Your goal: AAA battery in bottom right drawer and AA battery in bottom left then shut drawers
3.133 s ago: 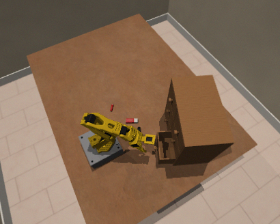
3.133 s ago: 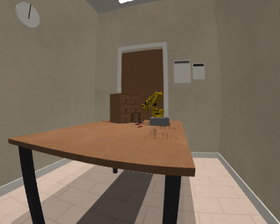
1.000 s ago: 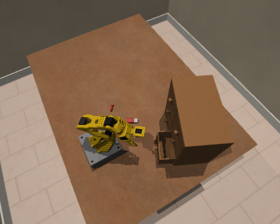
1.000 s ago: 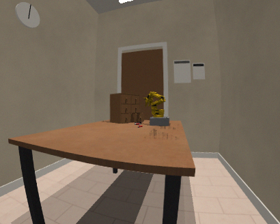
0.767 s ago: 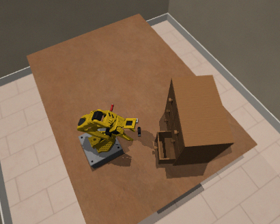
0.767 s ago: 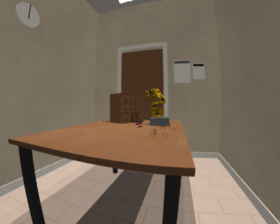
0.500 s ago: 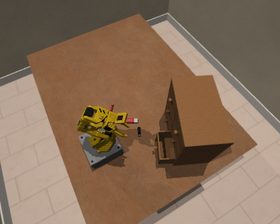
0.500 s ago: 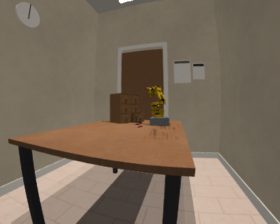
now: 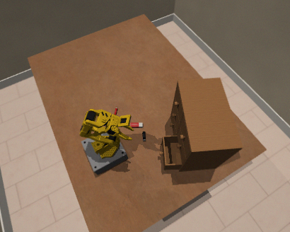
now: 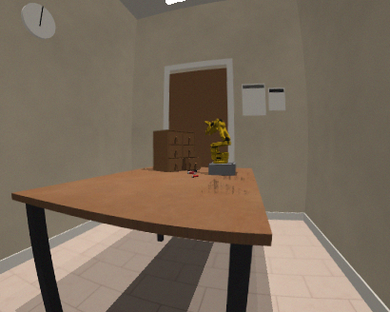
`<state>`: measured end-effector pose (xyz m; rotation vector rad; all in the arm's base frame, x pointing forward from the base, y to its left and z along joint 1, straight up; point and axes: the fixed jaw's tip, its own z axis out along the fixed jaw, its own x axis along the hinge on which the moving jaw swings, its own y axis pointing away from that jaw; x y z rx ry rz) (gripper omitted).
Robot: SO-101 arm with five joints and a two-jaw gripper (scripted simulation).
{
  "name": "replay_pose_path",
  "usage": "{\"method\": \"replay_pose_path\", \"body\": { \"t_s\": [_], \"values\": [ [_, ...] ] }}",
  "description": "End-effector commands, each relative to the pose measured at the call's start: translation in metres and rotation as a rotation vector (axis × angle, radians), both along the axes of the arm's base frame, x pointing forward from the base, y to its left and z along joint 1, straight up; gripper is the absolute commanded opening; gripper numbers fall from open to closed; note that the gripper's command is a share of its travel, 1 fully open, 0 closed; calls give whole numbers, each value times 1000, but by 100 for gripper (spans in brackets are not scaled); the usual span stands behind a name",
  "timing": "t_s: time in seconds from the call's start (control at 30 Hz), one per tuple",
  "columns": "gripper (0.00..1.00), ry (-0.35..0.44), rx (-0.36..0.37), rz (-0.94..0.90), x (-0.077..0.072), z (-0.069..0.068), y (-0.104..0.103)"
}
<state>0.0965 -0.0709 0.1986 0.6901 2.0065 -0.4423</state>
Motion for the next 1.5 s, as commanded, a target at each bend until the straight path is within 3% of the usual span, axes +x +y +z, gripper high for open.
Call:
{"method": "replay_pose_path", "body": {
  "t_s": [0.0,0.33,0.4,0.7,1.07,1.47],
  "values": [
    [19,-1,3,115,7,1,12],
    [19,0,4,442,21,1,48],
    [19,0,4,442,21,1,48],
    [19,0,4,737,22,1,83],
    [19,1,4,1032,13,1,117],
    [19,2,4,1425,-13,1,156]
  ]
}}
